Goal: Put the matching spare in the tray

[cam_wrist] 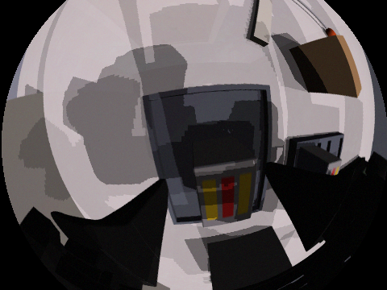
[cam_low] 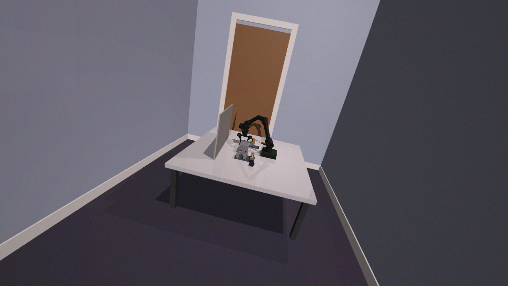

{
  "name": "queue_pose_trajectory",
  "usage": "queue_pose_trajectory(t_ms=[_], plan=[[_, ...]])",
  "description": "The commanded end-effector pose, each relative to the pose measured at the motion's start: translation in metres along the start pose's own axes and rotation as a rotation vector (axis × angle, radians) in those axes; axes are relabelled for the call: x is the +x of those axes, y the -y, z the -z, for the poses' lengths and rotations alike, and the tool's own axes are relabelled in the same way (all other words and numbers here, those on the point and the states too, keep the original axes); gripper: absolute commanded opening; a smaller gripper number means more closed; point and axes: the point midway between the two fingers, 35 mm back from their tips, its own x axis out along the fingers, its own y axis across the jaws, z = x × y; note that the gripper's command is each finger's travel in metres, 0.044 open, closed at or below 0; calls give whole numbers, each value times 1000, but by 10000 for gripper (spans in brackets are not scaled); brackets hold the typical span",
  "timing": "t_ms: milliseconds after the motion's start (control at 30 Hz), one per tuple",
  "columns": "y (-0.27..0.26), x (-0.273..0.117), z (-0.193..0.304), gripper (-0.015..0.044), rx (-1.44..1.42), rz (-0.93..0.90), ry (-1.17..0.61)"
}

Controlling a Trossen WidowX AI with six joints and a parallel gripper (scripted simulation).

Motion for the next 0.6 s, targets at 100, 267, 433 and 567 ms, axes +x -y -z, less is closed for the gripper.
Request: queue_pose_trajectory(t_ms=[100,267,433,567], plan=[[-3,-44,-2,440,-2,3,0],[1,-108,1,440,-6,8,-1],[-2,-109,-1,440,-8,-21,13],[-2,-109,-1,440,-8,-21,13]])
